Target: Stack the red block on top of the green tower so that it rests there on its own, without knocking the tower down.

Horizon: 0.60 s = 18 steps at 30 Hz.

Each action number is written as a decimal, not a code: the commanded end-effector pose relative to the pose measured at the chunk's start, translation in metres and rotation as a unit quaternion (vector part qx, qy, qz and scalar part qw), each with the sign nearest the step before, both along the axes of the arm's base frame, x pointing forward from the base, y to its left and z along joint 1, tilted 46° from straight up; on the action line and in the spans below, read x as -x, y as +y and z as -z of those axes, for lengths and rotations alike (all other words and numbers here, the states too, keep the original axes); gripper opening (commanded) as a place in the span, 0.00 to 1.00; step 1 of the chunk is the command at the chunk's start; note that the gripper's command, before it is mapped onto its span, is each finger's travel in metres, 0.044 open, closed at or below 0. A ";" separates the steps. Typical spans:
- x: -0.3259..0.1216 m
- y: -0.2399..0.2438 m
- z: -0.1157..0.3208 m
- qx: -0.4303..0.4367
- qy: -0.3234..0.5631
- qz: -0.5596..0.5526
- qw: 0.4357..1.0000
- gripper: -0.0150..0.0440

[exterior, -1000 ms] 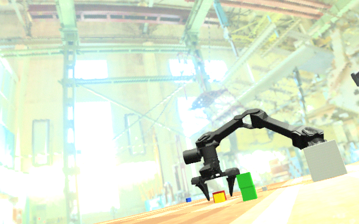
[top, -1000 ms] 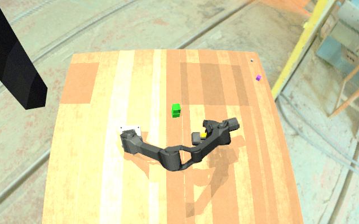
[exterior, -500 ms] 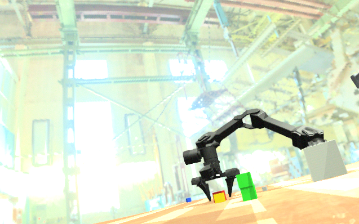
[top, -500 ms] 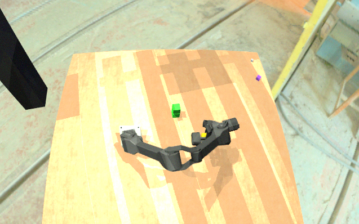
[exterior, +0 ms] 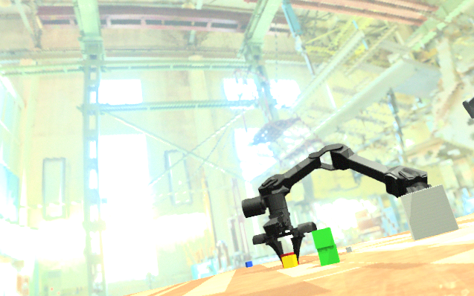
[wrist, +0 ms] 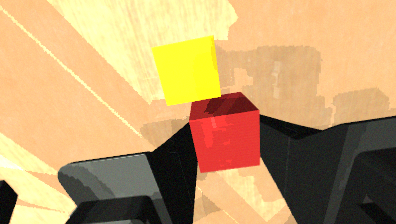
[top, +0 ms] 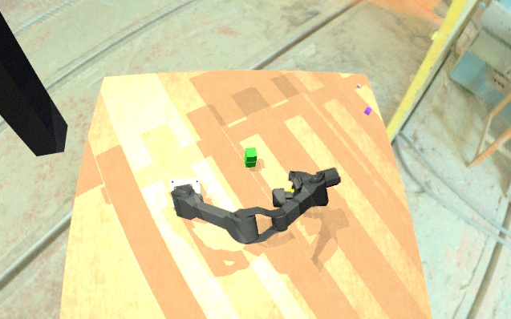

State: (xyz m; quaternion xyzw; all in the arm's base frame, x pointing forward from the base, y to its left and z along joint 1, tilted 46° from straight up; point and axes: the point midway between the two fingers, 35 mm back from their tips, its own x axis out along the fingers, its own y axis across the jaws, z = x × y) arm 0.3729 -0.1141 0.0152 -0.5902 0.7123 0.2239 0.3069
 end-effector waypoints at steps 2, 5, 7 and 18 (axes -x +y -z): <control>-0.001 0.005 -0.005 0.001 0.001 -0.003 1.000 0.30; -0.003 0.014 -0.013 0.001 0.001 -0.003 1.000 0.25; -0.004 0.022 -0.021 0.000 0.001 -0.003 1.000 0.25; -0.010 0.058 -0.057 -0.001 0.001 -0.003 1.000 0.25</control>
